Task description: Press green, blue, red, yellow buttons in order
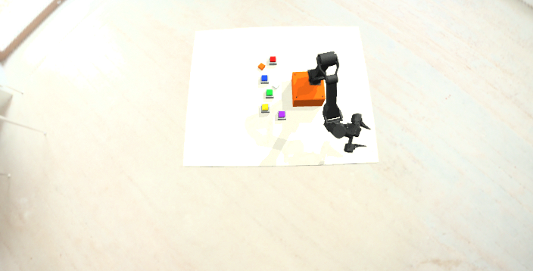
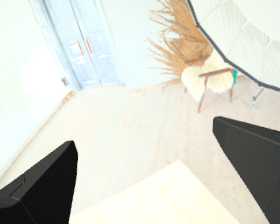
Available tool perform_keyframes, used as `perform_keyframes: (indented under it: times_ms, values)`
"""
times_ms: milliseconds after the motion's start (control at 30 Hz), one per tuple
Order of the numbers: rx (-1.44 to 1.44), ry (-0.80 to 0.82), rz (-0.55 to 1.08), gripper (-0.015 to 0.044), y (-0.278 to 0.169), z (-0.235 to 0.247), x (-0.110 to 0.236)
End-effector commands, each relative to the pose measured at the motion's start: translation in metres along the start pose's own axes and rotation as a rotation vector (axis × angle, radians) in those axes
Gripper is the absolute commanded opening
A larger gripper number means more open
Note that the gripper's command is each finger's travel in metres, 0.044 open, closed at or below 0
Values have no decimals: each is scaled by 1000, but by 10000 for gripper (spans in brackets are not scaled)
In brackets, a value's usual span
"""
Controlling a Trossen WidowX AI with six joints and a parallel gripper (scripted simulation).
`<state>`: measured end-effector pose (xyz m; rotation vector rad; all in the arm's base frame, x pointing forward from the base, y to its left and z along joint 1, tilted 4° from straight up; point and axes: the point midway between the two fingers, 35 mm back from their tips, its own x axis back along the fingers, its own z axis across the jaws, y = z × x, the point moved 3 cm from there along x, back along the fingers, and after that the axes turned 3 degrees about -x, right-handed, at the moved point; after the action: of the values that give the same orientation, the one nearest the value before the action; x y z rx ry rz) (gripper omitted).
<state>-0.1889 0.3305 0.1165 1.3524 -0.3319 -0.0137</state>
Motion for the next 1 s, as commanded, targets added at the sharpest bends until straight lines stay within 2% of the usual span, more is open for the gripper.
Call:
perform_keyframes:
  times_ms: [0,67,267,467,600,733,867,967]
  values:
    - [-9,-12,2,400,0,-3,2]
    - [-80,-112,20,400,-4,-22,22]
    - [-423,-554,78,400,-32,-83,129]
    - [-794,-966,102,400,-70,-93,249]
    - [-1056,-1218,102,400,-98,-70,323]
    - [-1332,-1444,92,400,-123,-25,386]
    - [-1622,-1641,76,400,-143,35,432]
    - [-1849,-1763,60,400,-153,87,455]
